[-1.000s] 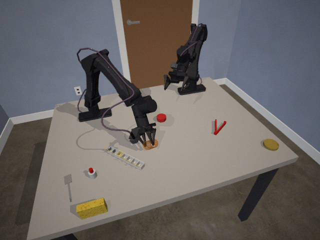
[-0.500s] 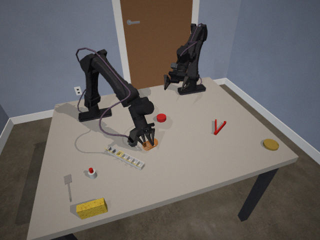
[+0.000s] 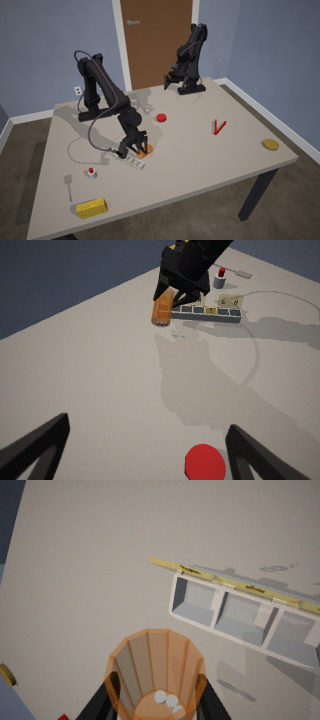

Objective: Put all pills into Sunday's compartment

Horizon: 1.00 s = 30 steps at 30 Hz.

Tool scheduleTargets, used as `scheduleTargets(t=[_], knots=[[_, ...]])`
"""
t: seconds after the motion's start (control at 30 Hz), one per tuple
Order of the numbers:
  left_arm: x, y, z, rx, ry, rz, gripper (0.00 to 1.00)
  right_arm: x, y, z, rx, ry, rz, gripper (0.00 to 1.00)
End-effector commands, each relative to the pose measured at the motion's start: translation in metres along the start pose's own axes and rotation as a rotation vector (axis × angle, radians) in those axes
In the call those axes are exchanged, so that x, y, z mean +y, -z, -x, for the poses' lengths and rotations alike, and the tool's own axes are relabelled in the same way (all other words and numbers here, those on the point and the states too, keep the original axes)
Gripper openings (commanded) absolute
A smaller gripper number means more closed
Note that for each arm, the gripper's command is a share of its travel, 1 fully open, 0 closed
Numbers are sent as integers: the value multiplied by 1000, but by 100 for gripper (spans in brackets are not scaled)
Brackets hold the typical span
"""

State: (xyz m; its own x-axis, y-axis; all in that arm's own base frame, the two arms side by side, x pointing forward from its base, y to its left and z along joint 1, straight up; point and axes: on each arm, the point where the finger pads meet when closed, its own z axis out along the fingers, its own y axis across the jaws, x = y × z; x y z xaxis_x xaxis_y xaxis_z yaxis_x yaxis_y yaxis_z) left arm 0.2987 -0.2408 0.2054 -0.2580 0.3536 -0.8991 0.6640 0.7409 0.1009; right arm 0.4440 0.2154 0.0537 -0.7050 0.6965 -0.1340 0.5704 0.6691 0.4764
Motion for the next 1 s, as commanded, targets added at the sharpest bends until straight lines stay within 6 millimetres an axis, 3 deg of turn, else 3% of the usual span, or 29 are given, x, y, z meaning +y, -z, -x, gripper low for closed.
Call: scheduleTargets(t=[0.0,0.27,0.77,0.93,0.97], knots=[[1,3,12,-42,1,4,100,16,7,1,65,-1,43,36],[1,3,12,-42,1,4,100,20,8,14,96,-32,68,36],[1,3,12,-42,1,4,100,17,6,10,104,-35,57,36],[1,3,12,-42,1,4,100,13,5,-6,256,-77,57,36],[1,3,12,-42,1,4,100,13,3,5,238,-89,55,36]])
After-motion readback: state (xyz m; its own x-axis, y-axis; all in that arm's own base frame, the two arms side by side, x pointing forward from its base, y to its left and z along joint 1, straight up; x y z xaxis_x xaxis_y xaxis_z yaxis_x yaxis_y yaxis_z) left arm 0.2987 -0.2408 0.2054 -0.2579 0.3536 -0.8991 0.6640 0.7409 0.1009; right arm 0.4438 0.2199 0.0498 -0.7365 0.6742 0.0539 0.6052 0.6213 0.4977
